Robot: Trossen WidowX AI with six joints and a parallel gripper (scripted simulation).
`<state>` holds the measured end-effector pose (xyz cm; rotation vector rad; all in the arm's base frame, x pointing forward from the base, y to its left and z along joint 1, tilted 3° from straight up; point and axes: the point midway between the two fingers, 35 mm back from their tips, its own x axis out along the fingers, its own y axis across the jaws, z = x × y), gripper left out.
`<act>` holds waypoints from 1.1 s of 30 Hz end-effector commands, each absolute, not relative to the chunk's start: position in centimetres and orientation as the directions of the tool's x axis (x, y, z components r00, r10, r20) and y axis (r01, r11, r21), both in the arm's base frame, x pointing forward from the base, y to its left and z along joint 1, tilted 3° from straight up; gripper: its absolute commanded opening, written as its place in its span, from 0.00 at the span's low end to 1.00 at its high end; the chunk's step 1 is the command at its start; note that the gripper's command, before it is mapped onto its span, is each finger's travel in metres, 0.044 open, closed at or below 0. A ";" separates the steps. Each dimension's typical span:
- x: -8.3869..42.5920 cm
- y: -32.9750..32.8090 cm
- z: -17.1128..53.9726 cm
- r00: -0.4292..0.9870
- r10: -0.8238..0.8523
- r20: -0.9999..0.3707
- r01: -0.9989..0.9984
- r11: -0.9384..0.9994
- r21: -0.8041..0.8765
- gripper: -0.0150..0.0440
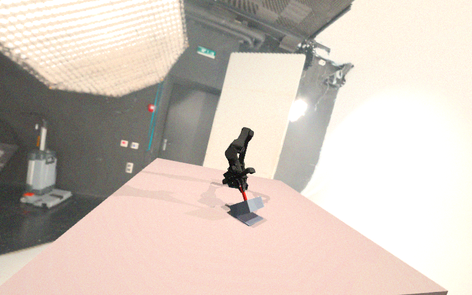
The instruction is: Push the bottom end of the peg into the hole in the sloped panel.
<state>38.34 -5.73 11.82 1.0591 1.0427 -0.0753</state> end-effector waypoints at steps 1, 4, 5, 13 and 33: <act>38.2 -5.7 11.5 0.542 0.406 -0.736 0.517 0.529 0.673 0.25; 38.2 -5.7 11.4 0.542 0.406 -0.736 0.517 0.529 0.673 0.25; 38.2 -5.7 11.4 0.542 0.406 -0.736 0.517 0.529 0.673 0.25; 38.3 -5.6 11.4 0.542 0.406 -0.736 0.517 0.529 0.673 0.25; 38.6 -5.4 11.2 0.542 0.407 -0.735 0.516 0.529 0.673 0.25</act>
